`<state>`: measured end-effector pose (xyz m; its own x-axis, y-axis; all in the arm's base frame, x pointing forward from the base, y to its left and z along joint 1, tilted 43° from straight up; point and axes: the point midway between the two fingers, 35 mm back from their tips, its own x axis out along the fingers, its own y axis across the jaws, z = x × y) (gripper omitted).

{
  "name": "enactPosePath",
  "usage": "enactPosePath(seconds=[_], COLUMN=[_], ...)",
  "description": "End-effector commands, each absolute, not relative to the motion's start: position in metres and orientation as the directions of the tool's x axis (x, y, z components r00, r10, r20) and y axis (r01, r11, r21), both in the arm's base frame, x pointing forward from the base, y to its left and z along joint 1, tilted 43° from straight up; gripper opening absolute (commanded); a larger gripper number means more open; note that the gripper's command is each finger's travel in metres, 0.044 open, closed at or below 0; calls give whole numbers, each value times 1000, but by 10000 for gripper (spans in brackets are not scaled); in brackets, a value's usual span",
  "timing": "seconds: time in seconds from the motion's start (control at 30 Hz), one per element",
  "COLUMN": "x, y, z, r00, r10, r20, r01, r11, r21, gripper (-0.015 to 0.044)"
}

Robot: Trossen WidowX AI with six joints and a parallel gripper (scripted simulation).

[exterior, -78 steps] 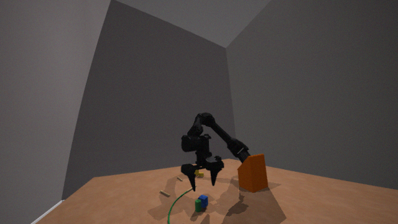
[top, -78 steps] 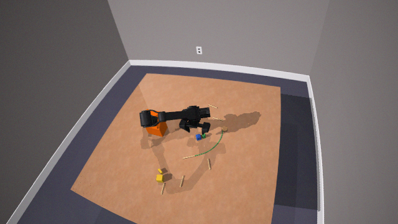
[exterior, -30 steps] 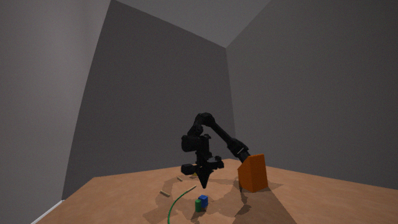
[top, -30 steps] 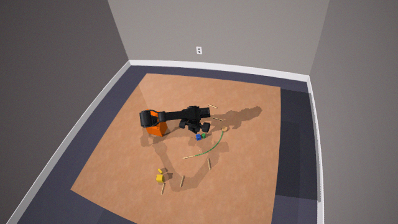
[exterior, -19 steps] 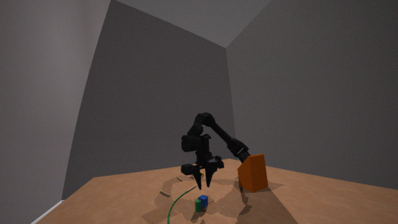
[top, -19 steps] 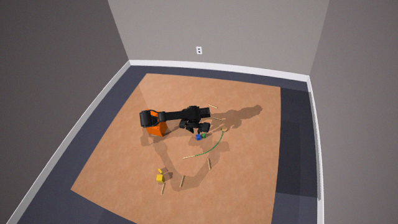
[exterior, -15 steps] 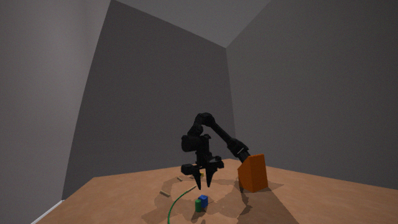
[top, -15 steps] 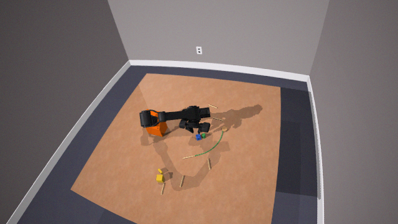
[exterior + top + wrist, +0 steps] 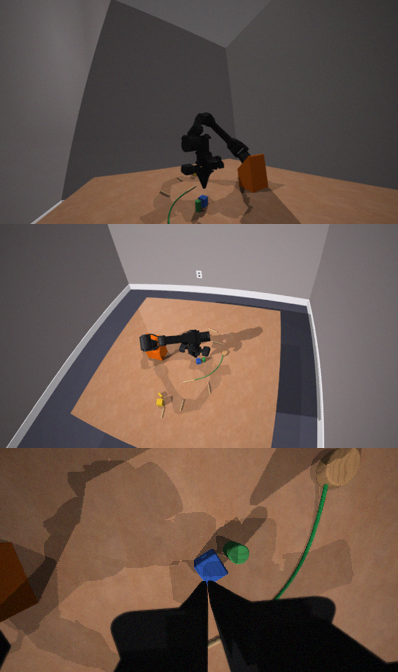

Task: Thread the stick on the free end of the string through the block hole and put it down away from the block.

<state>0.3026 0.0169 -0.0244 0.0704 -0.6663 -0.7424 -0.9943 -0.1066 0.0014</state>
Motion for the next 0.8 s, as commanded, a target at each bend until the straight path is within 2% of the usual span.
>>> enactPosePath(seconds=[0.0, 0.2, 0.27, 0.4, 0.6, 0.77], x=[303, 303, 304, 309, 316, 321], y=[17, 17, 16, 7, -7, -19], z=[-24, -24, -23, -14, -1, 11], r00=[70, 70, 70, 70, 71, 72], r10=[-666, -666, -666, -664, -661, -661], r20=[-742, -742, -743, -745, -747, -747], r01=[-994, -994, -997, -917, -492, 24], r11=[-107, -107, -54, 250, 628, 750], r21=[1, 1, -46, -310, -603, -661], gripper=[0, 0, 53, 157, 315, 440])
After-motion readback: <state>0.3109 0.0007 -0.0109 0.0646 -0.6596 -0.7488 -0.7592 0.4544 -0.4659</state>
